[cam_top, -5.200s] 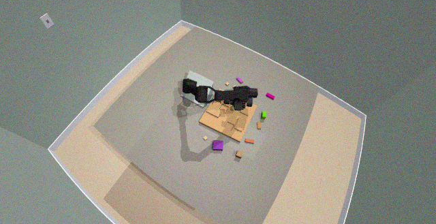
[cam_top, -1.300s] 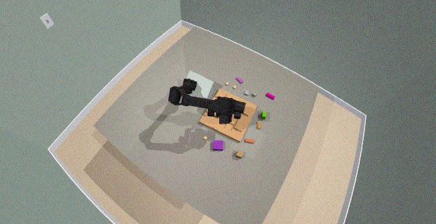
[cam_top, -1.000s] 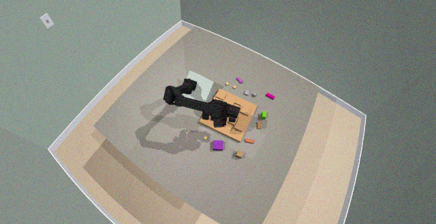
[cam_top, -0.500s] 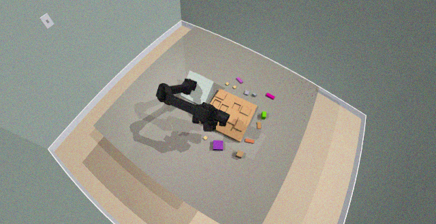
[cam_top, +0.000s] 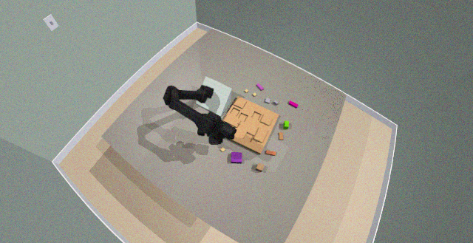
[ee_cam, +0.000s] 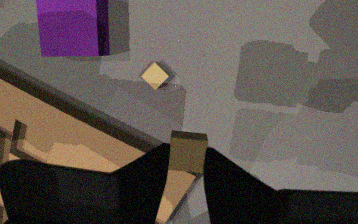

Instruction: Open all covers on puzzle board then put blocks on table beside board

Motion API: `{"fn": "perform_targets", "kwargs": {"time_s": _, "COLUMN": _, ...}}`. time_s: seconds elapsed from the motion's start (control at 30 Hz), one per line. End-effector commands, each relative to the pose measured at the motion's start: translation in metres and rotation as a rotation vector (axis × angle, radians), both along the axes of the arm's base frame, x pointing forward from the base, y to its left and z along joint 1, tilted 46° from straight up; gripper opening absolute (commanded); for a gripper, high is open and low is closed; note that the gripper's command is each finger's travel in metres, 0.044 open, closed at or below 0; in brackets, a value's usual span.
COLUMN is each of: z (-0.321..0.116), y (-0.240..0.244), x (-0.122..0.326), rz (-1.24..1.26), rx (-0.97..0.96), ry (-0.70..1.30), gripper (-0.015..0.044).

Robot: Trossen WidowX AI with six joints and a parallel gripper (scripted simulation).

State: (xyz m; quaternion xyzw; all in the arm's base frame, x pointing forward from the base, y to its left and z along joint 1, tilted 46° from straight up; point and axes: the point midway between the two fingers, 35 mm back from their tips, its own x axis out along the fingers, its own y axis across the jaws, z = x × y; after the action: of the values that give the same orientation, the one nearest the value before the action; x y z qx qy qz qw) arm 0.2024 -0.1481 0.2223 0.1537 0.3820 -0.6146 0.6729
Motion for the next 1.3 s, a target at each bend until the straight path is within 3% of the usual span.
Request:
{"fn": "perform_targets", "kwargs": {"time_s": 0.0, "z": 0.006, "y": -0.005, "x": -0.015, "rz": -0.002, "rx": -0.011, "ry": 0.009, "gripper": 0.008}}
{"fn": "perform_targets", "kwargs": {"time_s": 1.27, "z": -0.032, "y": -0.044, "x": -0.014, "rz": -0.006, "rx": -0.001, "ry": 0.006, "gripper": 0.008}}
